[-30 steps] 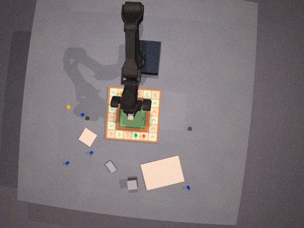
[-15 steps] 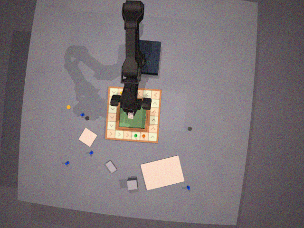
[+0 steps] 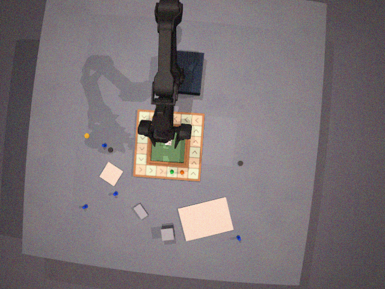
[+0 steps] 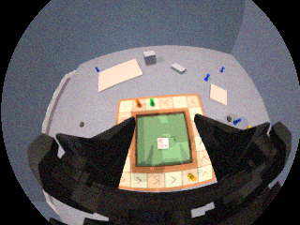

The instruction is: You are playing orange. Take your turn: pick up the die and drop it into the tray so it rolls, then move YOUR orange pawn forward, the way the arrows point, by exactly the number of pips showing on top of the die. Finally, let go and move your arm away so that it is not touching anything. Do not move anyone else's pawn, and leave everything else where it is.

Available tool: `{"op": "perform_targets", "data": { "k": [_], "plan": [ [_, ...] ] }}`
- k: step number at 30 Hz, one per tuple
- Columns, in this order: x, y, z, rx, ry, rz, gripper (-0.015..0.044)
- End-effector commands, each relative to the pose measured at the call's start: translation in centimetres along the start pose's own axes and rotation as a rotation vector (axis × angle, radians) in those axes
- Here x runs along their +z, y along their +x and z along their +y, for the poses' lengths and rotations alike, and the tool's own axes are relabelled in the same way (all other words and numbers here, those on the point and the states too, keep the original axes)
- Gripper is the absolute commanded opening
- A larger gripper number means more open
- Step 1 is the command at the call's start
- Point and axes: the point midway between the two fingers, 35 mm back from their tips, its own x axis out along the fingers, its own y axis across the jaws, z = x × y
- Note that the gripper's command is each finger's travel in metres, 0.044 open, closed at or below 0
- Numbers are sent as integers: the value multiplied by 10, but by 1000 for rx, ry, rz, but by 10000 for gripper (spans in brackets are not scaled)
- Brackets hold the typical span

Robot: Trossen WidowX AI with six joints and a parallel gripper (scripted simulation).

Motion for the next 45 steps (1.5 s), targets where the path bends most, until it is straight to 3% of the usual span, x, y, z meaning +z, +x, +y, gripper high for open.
{"op": "perform_targets", "data": {
  "k": [1,19,22,31,35,45],
  "plan": [
    [2,-4,0,-3,-2,18,440],
    [-15,38,-1,-4,0,824,440],
    [-14,37,-1,-6,-7,774,440],
    [27,104,42,-128,297,817,204],
    [34,137,66,-190,428,831,200],
    [32,143,68,-194,435,832,200]
  ]
}}
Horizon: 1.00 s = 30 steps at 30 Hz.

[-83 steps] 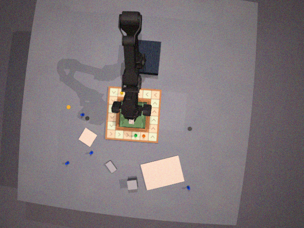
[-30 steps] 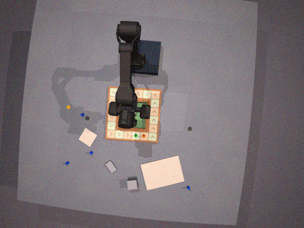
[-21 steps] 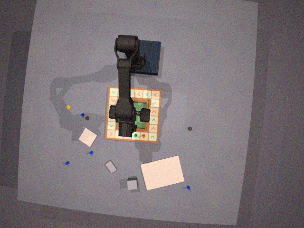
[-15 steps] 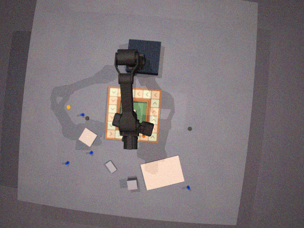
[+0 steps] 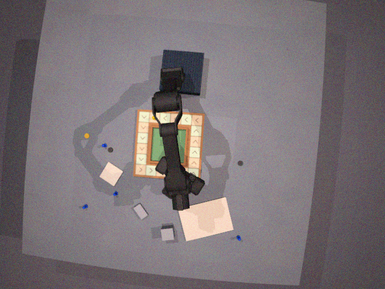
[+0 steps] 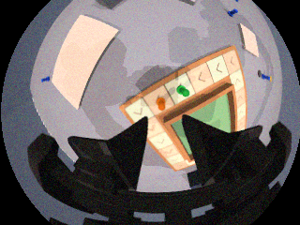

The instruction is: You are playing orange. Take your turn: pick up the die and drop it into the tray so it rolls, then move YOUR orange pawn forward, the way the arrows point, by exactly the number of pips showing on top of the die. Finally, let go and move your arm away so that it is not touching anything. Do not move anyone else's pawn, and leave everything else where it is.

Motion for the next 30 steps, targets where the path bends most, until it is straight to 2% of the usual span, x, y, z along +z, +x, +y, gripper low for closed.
{"op": "perform_targets", "data": {
  "k": [1,30],
  "plan": [
    [1,9,2,2,6,1,200],
    [1,53,2,2,6,1,200]
  ]
}}
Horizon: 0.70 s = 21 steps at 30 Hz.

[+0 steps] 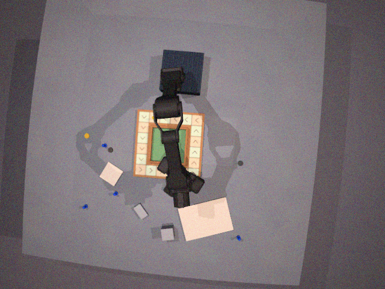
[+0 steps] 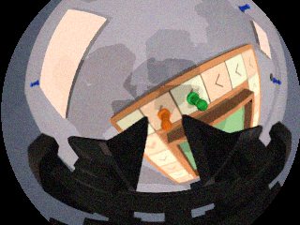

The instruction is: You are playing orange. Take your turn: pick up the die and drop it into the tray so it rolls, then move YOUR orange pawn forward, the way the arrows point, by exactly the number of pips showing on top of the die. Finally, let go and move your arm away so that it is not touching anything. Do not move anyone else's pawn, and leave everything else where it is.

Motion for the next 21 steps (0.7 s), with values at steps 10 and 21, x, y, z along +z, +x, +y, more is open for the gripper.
{"op": "perform_targets", "data": {
  "k": [10,21],
  "plan": [
    [-1,7,0,0,3,3,55],
    [0,-3,1,0,3,3,0]
  ]
}}
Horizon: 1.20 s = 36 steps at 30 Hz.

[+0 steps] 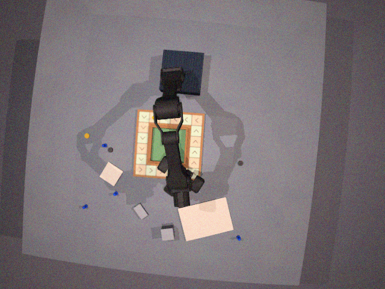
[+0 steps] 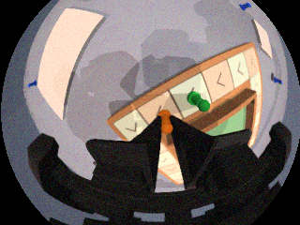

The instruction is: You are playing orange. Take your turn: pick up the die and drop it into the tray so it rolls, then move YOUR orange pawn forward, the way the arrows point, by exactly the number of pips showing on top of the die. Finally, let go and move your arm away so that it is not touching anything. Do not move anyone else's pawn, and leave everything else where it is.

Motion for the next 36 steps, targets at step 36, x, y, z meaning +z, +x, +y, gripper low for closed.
{"op": "perform_targets", "data": {
  "k": [36],
  "plan": [
    [-36,-76,18,6,2,1,0]
  ]
}}
